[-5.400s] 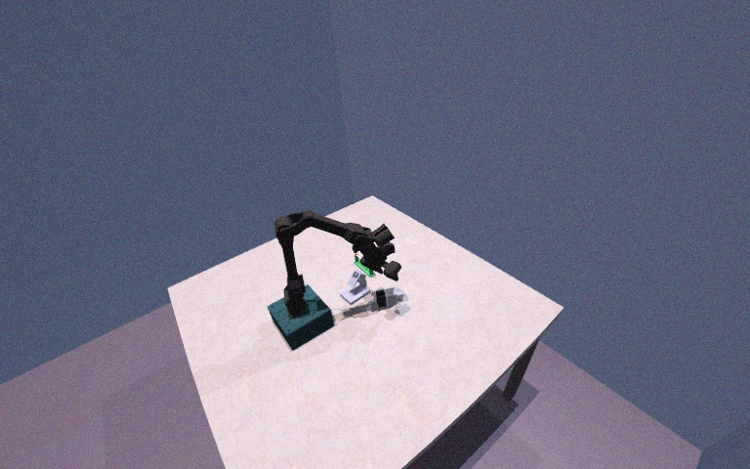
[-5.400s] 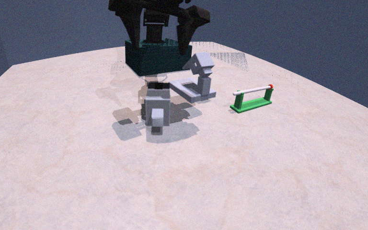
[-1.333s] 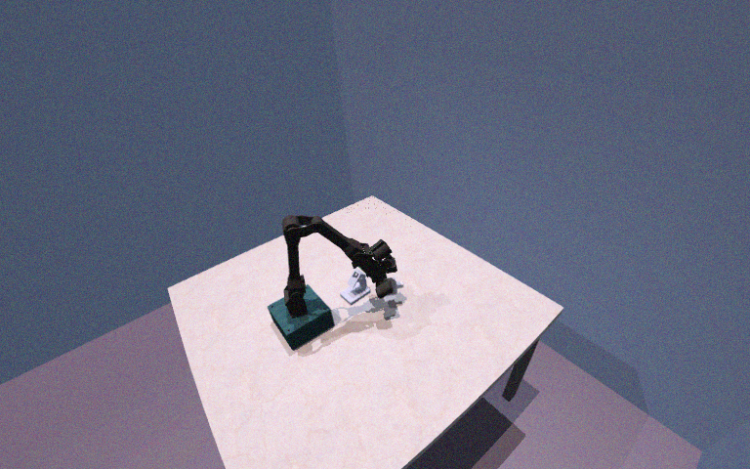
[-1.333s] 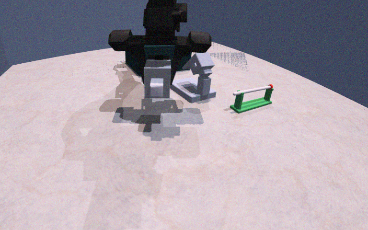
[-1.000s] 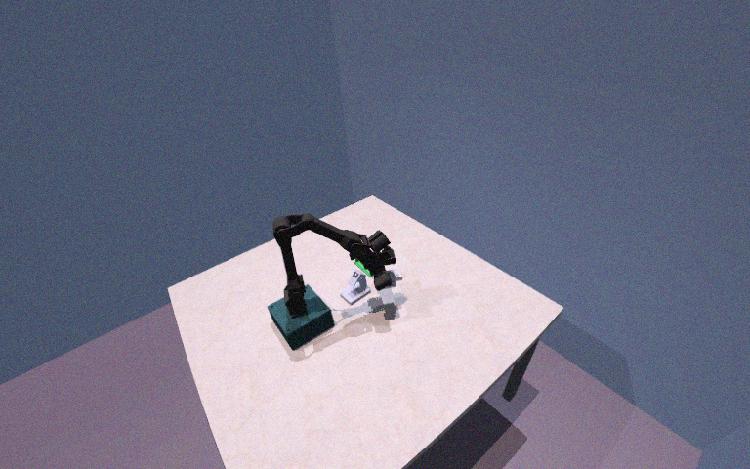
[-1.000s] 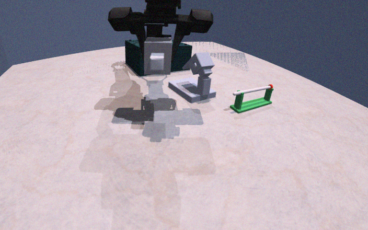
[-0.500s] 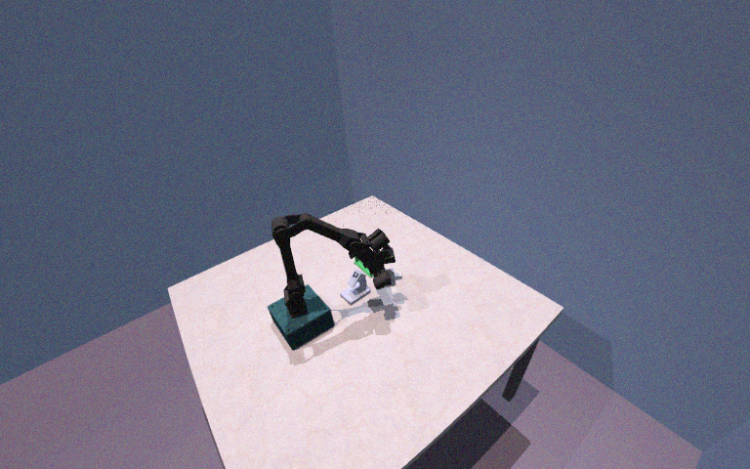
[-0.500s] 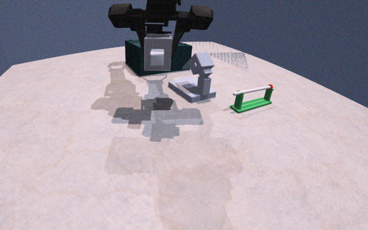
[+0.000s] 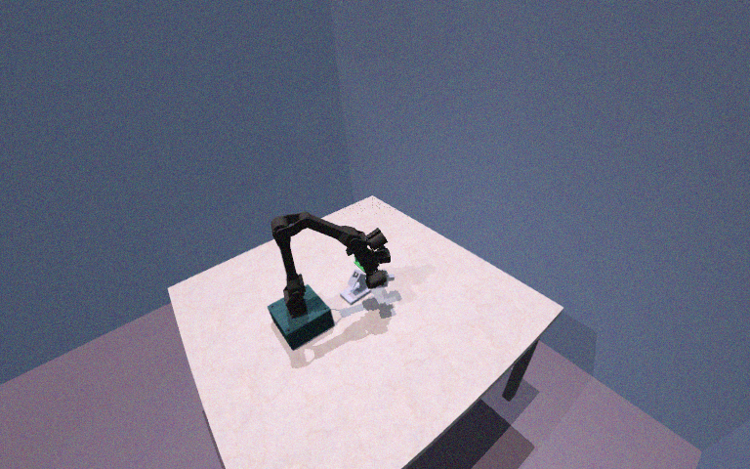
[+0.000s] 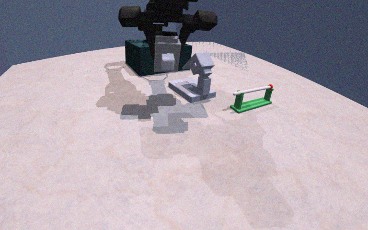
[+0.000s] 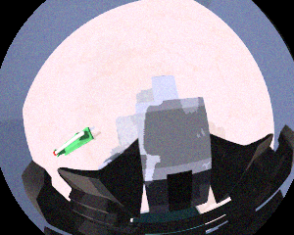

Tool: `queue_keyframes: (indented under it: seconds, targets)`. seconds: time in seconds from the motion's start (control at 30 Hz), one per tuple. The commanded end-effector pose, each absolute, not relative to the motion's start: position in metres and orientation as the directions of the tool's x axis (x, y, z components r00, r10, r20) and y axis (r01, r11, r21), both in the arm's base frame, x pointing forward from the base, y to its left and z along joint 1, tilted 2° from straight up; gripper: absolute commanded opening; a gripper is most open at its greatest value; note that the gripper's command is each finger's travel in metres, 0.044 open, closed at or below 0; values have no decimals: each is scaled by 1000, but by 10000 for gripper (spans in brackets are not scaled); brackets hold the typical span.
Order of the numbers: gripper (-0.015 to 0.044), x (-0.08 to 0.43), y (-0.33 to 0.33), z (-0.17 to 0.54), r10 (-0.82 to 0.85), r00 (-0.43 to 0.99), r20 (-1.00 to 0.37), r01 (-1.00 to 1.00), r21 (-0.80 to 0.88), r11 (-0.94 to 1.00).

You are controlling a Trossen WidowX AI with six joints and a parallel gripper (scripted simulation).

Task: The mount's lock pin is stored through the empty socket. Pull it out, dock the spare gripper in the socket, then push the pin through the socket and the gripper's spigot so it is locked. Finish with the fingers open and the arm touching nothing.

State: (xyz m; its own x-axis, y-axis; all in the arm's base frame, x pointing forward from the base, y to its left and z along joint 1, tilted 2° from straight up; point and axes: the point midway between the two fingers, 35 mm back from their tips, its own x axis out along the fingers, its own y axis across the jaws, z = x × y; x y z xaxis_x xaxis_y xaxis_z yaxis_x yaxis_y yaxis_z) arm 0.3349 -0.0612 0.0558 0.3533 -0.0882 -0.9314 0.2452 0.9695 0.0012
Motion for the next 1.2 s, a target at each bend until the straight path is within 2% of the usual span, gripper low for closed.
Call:
queue_keyframes:
  seconds: [0.0, 1.17]
  targets:
    - [0, 331, -51, 61, -69, 330, -942, 204, 0, 979]
    - [0, 256, 8, 79, 0, -41, -999, -68, 3, 998]
